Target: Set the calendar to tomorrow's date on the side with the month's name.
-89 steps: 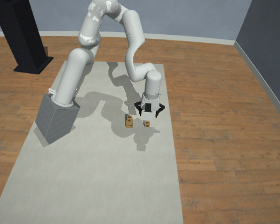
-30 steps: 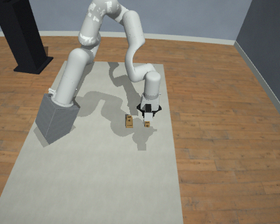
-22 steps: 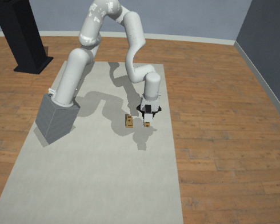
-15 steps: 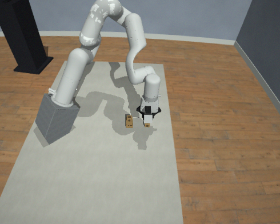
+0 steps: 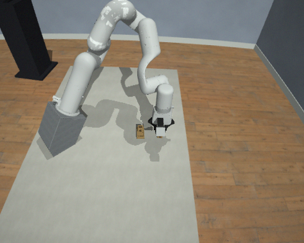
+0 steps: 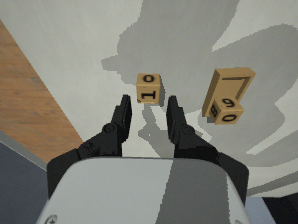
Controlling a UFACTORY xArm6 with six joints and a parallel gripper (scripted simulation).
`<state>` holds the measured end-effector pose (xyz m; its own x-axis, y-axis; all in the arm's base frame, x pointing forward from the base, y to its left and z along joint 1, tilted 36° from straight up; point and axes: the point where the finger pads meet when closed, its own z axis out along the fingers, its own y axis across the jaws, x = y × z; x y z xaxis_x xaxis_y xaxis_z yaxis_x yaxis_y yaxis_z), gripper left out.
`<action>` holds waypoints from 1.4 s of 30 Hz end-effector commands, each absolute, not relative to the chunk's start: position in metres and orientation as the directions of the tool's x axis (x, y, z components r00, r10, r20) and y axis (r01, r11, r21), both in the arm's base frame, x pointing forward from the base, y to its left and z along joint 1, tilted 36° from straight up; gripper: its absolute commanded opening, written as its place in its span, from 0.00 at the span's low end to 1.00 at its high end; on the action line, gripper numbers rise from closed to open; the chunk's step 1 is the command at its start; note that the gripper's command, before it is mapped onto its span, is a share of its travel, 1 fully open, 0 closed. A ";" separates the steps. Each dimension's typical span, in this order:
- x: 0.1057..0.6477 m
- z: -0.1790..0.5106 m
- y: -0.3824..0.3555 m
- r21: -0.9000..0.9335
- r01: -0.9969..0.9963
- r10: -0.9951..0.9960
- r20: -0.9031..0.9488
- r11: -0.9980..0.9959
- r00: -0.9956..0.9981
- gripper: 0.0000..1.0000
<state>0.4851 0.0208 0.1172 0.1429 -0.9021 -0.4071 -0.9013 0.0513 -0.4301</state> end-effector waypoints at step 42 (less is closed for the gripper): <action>0.491 0.109 0.025 -0.433 -0.900 -0.902 -0.406 0.052 0.143 0.47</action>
<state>0.4902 0.0258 0.1077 0.1432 -0.9021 -0.4072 -0.9010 0.0514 -0.4307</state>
